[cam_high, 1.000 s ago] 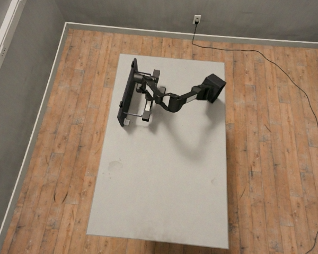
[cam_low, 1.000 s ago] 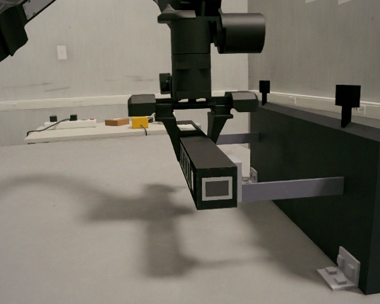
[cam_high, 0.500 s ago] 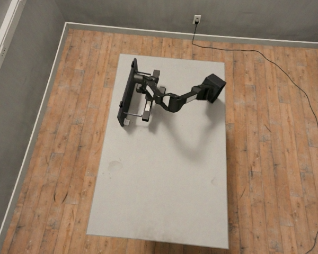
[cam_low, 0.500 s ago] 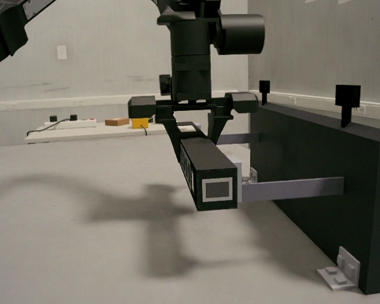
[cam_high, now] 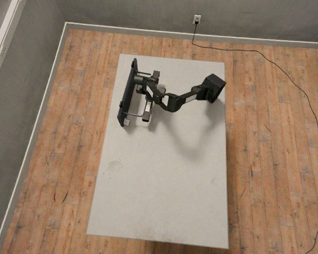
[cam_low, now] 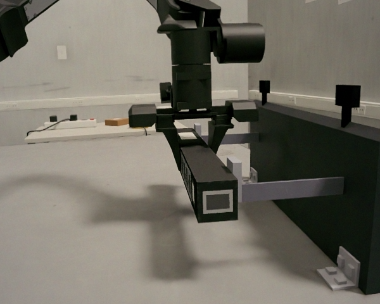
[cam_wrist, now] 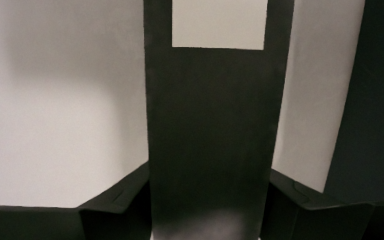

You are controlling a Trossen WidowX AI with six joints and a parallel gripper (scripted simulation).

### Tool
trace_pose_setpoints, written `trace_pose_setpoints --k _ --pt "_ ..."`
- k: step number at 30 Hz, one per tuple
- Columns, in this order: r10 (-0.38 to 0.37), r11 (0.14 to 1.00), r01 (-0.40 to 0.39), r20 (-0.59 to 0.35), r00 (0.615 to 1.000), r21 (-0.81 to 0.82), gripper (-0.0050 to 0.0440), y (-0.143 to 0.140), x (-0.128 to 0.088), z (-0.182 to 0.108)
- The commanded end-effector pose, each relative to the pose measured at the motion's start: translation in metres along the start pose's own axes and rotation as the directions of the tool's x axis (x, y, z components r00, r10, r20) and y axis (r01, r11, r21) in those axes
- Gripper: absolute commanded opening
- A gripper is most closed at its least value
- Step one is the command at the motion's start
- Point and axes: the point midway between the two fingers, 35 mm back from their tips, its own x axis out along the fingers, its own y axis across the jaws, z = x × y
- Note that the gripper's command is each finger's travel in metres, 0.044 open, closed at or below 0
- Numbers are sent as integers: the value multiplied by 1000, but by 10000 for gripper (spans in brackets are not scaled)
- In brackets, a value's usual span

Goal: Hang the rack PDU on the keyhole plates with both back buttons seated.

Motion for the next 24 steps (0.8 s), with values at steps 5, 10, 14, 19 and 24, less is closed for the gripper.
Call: trace_pose_setpoints --k 5,10,14,19,24 --pt "-13 1000 13 0 1000 -9 48 -3 -3 2" --pt "-13 1000 13 0 1000 -9 168 -3 -3 2" --pt "-13 1000 13 0 1000 -9 264 -3 -3 2" --pt "-13 1000 13 0 1000 -9 336 -3 -3 2" --pt "-13 1000 13 0 1000 -9 440 -3 -3 2"
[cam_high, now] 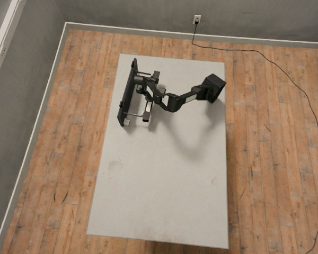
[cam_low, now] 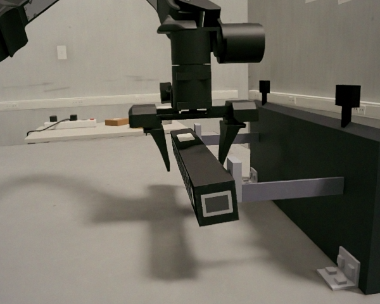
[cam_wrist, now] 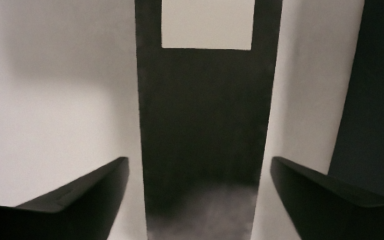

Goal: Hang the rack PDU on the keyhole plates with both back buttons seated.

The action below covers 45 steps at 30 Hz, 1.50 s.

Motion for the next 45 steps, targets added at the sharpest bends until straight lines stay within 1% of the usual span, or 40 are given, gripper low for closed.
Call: trace_pose_setpoints --k 1,2,4,7,9,11,19,24,26,41,43,45 --pt "-11 1000 11 0 1000 -10 440 -3 -3 2" --pt "-11 1000 11 0 1000 -10 440 -3 -3 2" --pt "-22 999 22 2 1000 -24 440 -7 -12 5" --pt "-21 999 21 0 1000 -24 440 -7 -35 5" --pt "-21 999 21 0 1000 -24 440 -7 -35 5" --pt "-21 999 21 0 1000 -24 440 -6 -46 5" --pt "-12 1000 12 2 1000 -14 440 -2 -45 4" --pt "-13 1000 13 1 1000 -13 440 18 -47 3" --pt "-13 1000 13 1 1000 -13 440 18 -47 3" --pt "-10 1000 10 1 1000 -11 440 107 -46 3" --pt "-10 1000 10 1 1000 -11 440 107 -46 3" --pt "-10 1000 10 1 1000 -10 440 119 -44 2"
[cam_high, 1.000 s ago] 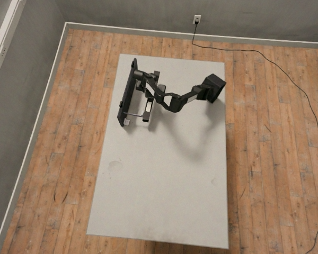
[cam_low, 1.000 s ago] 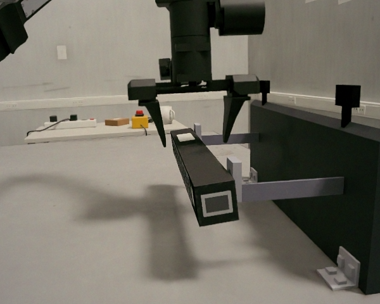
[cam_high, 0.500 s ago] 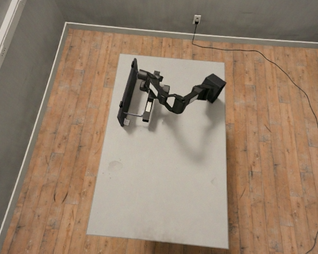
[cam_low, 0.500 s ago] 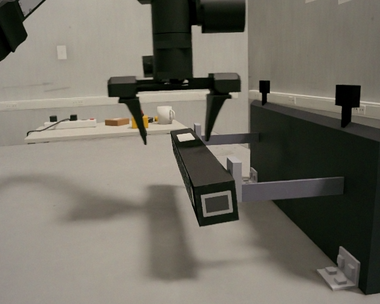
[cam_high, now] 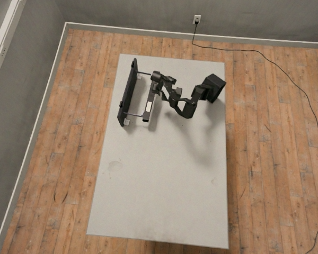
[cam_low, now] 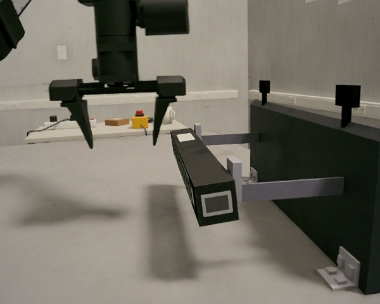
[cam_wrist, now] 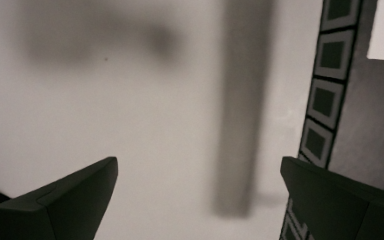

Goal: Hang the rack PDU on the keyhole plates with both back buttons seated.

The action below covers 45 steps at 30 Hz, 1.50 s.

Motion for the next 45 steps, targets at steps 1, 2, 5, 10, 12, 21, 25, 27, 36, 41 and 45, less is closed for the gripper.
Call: trace_pose_setpoints --k 1,2,5,10,12,21,25,27,36,41,45 --pt "-17 1000 17 2 1000 -11 440 17 -2 2" --pt "-17 1000 17 3 1000 -11 440 20 -2 2" --pt "-13 1000 13 3 1000 -6 440 24 -3 2" --pt "-40 998 40 -11 999 -50 440 7 -36 -3" --pt "-36 998 36 -8 999 -42 440 8 -41 -1" --pt "-16 1000 16 7 1000 -7 440 13 -47 3" --pt "-15 1000 15 6 1000 -7 440 13 -47 3" --pt "-14 1000 14 7 1000 -8 440 13 -47 3" --pt "-11 1000 11 4 1000 -5 440 15 -46 3" --pt "-11 1000 11 4 1000 -5 440 15 -46 3" --pt "-11 1000 11 4 1000 -5 440 15 -46 3"
